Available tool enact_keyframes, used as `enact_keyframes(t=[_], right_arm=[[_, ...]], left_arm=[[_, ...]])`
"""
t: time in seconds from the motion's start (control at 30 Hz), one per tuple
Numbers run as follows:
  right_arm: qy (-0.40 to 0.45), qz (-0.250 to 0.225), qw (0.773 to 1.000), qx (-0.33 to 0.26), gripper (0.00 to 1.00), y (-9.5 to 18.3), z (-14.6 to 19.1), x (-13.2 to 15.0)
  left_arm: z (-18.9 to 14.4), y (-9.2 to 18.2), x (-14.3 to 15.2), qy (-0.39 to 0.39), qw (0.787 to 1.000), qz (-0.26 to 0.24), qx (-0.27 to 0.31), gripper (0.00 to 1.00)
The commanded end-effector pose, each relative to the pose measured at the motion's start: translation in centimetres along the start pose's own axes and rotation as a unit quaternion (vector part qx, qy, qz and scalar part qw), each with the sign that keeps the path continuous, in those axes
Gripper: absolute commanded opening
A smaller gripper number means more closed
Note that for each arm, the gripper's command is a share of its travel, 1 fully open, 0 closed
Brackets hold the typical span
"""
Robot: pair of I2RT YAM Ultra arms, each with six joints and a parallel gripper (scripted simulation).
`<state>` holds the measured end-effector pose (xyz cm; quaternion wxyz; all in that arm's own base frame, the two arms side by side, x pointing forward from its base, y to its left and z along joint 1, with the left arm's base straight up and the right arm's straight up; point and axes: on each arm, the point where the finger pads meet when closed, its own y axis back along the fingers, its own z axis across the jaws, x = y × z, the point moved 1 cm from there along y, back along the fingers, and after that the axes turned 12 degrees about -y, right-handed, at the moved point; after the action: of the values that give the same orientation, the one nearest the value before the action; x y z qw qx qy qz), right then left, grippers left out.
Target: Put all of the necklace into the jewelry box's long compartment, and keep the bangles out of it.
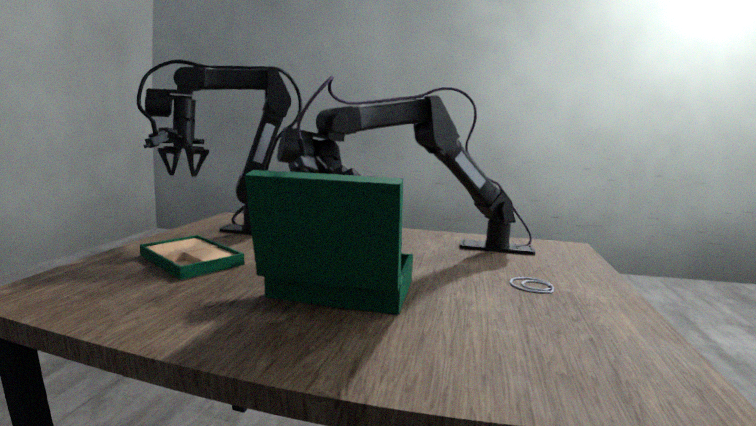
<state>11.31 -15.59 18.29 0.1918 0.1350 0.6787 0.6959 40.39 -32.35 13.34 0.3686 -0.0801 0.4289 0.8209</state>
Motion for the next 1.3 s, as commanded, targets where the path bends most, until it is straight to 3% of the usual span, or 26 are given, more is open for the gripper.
enact_keyframes(t=[0.0,0.3,0.5,0.63,0.83,1.0,1.07,1.27], right_arm=[[-0.001,-0.011,1.0,0.006,1.0,0.3,-0.2,-0.3],[0.034,-0.054,0.997,0.034,1.0,1.2,1.0,-3.0],[0.083,-0.092,0.991,0.043,1.0,1.8,3.6,-5.3],[0.138,-0.134,0.98,0.043,1.0,2.6,7.1,-7.4],[0.248,-0.211,0.945,0.012,1.0,4.5,15.5,-9.1],[0.326,-0.27,0.905,-0.036,1.0,6.6,22.8,-8.2],[0.326,-0.27,0.905,-0.036,1.0,6.6,22.8,-8.2],[0.415,-0.325,0.84,-0.126,1.0,9.8,31.4,-3.6]], left_arm=[[0.5,0.6,-0.8,0.015,1.0,-0.012,0.003,1.0],[1.7,1.3,-0.5,0.05,0.998,-0.019,0.027,1.0],[2.5,1.3,0.9,0.067,0.997,-0.015,0.045,1.0],[3.7,1.3,2.9,0.079,0.995,-0.006,0.065,1.0],[6.6,1.3,7.8,0.096,0.99,0.021,0.1,1.0],[9.7,1.5,12.6,0.118,0.983,0.042,0.137,1.0],[9.7,1.5,12.6,0.118,0.983,0.042,0.137,1.0],[13.8,1.6,19.6,0.136,0.97,0.078,0.185,1.0]])
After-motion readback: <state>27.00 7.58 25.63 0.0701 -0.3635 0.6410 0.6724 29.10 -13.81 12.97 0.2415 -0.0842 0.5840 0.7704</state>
